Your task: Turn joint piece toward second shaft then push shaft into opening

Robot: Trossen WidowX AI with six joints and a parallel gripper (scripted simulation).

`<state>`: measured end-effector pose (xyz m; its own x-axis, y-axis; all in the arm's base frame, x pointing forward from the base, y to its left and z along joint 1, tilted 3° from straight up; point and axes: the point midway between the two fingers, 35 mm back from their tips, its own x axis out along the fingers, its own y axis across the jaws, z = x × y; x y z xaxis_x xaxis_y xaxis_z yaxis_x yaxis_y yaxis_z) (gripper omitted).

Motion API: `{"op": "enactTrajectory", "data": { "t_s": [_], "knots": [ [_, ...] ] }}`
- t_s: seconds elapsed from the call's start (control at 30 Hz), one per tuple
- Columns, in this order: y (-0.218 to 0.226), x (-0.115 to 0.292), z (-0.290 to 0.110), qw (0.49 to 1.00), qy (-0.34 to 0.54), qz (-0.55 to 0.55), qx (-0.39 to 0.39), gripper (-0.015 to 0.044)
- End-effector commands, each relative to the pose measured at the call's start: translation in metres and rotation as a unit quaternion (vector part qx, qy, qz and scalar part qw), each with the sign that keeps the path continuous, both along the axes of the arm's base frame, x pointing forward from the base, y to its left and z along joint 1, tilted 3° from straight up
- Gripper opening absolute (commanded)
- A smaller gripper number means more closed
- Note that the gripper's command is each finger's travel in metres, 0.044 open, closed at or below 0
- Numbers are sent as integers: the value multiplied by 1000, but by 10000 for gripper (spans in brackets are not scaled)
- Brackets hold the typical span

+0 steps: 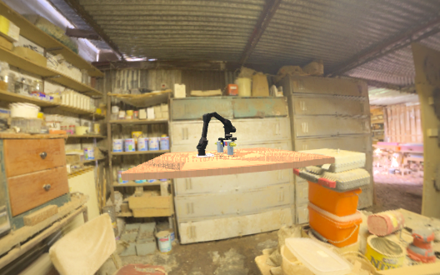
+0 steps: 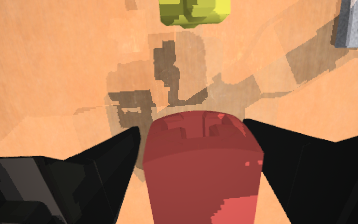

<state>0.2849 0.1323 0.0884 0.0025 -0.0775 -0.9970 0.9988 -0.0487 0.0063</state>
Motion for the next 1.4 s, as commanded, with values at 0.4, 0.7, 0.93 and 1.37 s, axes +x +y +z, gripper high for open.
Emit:
{"op": "enactTrajectory", "data": {
  "t_s": [0.4, 0.7, 0.93, 1.37],
  "knots": [
    [0, 0, 0, 1000, 0, 1, 0, 440],
    [1, -2, 28, 1000, -14, 2, 16, 440],
    [2, 0, 39, 999, -17, 45, 17, 440],
    [9, 0, 96, 966, -35, 255, 33, 440]
  ]
}}
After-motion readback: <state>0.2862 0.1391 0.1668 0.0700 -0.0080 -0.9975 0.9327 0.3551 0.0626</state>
